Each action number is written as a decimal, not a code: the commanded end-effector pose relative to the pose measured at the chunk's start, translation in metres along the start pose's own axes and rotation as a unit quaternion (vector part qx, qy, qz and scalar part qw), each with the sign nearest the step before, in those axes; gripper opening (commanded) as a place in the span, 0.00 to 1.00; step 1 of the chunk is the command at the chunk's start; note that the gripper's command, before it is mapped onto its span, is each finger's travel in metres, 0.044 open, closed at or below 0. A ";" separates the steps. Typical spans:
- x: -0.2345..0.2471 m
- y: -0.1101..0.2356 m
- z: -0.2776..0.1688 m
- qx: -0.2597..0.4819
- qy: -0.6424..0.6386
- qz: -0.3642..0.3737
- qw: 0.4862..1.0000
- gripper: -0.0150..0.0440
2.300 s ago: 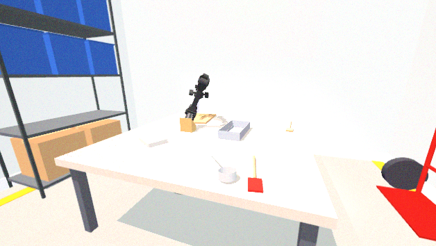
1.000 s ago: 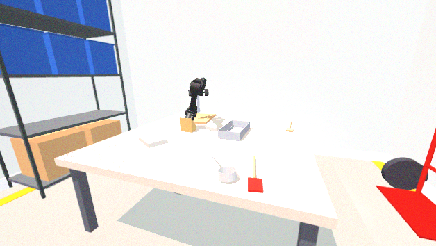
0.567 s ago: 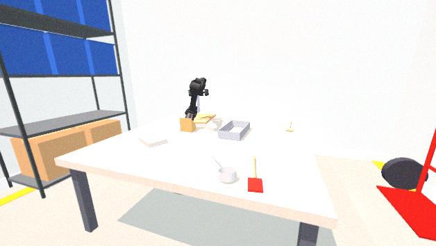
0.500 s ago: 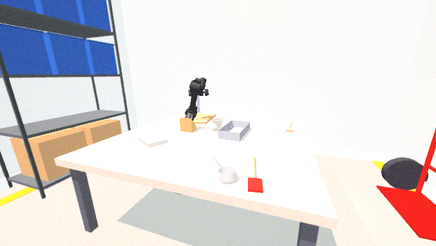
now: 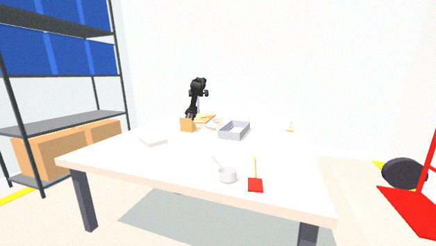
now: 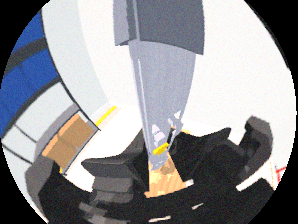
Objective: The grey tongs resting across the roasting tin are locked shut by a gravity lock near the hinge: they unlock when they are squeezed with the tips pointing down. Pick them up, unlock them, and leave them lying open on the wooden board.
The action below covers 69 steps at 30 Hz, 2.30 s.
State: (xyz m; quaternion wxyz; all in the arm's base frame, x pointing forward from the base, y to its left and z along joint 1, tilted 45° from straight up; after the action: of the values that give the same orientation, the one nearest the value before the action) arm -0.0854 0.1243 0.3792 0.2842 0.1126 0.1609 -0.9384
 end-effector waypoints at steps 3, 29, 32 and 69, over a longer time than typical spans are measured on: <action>-0.003 -0.009 0.004 0.035 -0.028 0.002 0.999 0.00; -0.007 -0.041 -0.009 0.263 -0.098 -0.008 0.960 0.00; -0.007 -0.043 -0.011 0.289 -0.099 -0.011 0.952 0.00; -0.004 -0.056 -0.014 0.536 0.000 -0.069 0.841 0.00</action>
State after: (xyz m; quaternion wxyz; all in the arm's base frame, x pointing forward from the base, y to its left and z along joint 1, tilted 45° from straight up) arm -0.1116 0.1748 0.3787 0.1252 0.2256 -0.3530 -0.8994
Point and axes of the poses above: the point midway between the two fingers, 35 mm back from their tips, its own y axis back along the fingers, its own x axis across the jaws, z = x × y, the point moved 2 cm from there along y, back along the fingers, and after that the axes turned 6 degrees about -y, right-handed, at the moved point
